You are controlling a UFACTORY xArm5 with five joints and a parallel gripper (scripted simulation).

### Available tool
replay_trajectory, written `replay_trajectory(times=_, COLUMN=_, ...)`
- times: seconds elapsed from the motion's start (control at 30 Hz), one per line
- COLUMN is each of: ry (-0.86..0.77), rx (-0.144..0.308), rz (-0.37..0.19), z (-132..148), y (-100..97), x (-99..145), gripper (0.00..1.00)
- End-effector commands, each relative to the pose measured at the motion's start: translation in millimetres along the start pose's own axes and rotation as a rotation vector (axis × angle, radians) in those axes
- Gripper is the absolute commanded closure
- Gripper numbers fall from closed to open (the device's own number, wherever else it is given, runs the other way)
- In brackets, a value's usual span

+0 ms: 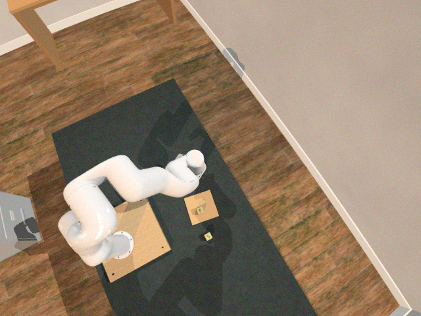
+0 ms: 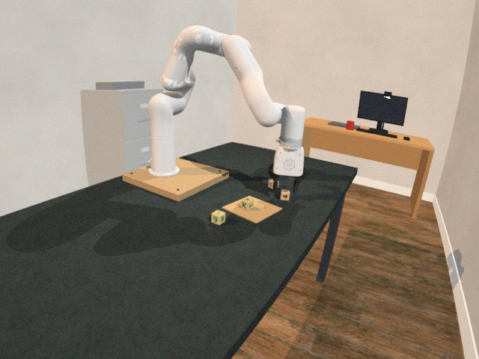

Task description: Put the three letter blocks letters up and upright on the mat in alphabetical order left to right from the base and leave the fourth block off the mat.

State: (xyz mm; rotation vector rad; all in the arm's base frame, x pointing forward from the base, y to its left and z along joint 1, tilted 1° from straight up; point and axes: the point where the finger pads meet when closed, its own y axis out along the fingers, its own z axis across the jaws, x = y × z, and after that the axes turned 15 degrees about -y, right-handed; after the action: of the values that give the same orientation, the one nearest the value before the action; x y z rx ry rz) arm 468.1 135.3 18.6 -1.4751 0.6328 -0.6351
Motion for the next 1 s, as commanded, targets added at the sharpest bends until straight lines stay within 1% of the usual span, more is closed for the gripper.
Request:
replay_trajectory(times=0.0, ry=0.000, rx=0.003, rz=-0.002, z=1.3, y=6.9, x=0.8, gripper=0.31)
replay_trajectory(times=0.13, ry=0.000, rx=0.003, rz=-0.002, z=1.3, y=14.6, x=0.9, gripper=0.31)
replay_trajectory(times=0.4, ry=0.000, rx=0.003, rz=-0.002, z=1.3, y=21.1, x=0.9, gripper=0.31)
replay_trajectory(times=0.97, ry=0.000, rx=0.003, rz=-0.002, z=1.2, y=21.7, x=0.9, gripper=0.31)
